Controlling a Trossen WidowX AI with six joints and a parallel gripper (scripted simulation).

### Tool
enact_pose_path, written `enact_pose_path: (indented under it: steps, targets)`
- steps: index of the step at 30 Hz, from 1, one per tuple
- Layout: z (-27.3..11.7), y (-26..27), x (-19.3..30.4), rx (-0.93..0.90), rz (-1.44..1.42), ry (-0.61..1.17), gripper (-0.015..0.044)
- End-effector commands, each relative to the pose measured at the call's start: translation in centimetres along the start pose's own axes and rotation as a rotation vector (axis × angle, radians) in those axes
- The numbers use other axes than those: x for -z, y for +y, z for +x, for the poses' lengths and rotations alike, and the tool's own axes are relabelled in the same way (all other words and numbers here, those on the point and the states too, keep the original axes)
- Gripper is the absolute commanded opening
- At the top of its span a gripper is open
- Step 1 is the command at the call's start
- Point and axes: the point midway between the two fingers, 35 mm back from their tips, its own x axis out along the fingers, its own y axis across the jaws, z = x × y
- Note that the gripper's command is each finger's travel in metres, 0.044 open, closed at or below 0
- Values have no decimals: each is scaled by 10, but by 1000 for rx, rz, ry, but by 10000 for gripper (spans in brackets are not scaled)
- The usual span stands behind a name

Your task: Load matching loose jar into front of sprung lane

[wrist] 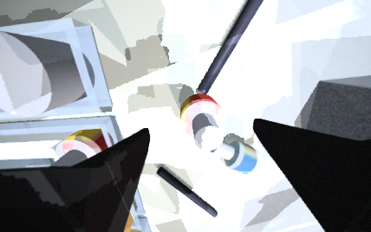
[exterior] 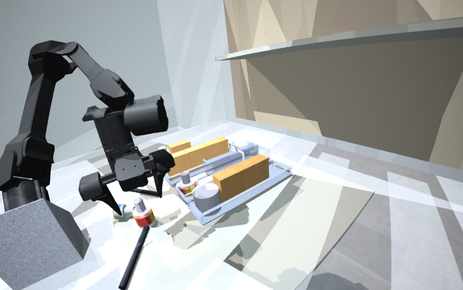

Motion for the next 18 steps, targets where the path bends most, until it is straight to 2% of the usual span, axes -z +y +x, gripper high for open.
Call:
enact_pose_path:
  steps: [1,12,18]
  targets:
    - [9,-2,0,10,10,9,440]
    - [24,-3,1,10,10,11,440]
    - [24,-3,1,10,10,11,282]
